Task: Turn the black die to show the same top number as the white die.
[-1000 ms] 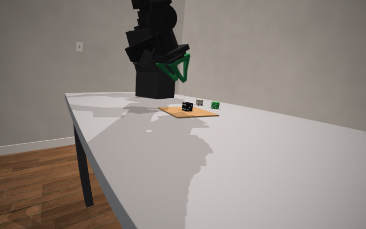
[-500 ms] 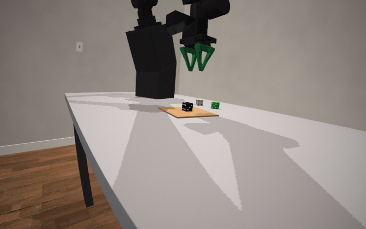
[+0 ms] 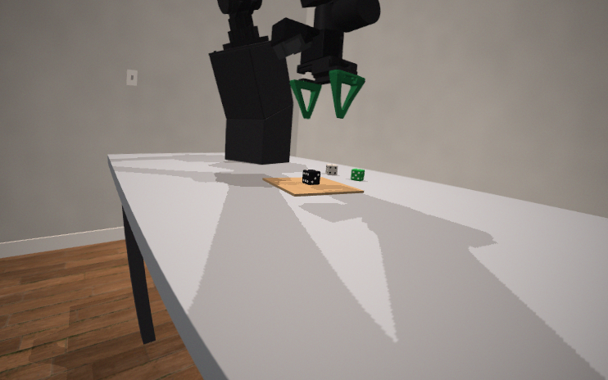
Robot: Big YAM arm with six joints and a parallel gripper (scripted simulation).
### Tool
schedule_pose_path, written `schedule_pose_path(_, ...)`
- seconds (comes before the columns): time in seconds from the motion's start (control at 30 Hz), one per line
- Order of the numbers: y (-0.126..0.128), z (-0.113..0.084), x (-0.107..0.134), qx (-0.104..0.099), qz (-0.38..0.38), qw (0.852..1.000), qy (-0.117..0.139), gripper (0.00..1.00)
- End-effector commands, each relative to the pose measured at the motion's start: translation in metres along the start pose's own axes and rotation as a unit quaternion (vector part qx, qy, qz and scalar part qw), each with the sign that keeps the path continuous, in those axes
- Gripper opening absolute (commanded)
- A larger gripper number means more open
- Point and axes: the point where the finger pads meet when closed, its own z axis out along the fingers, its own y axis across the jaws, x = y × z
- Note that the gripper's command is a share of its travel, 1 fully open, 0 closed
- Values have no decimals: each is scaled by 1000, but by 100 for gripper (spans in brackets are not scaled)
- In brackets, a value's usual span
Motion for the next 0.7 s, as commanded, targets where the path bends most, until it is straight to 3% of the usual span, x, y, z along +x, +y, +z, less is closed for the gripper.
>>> schedule_pose_path(0.0,11,-4,-3,-12,-5,1000,-2,100)
schedule_pose_path(0.17,10,0,-4,-10,-24,1000,-2,100)
schedule_pose_path(0.33,10,6,-5,-8,-94,996,-3,100)
schedule_pose_path(0.57,5,9,-5,-4,-216,976,-2,100)
schedule_pose_path(0.67,8,10,-6,-6,-274,962,-2,100)
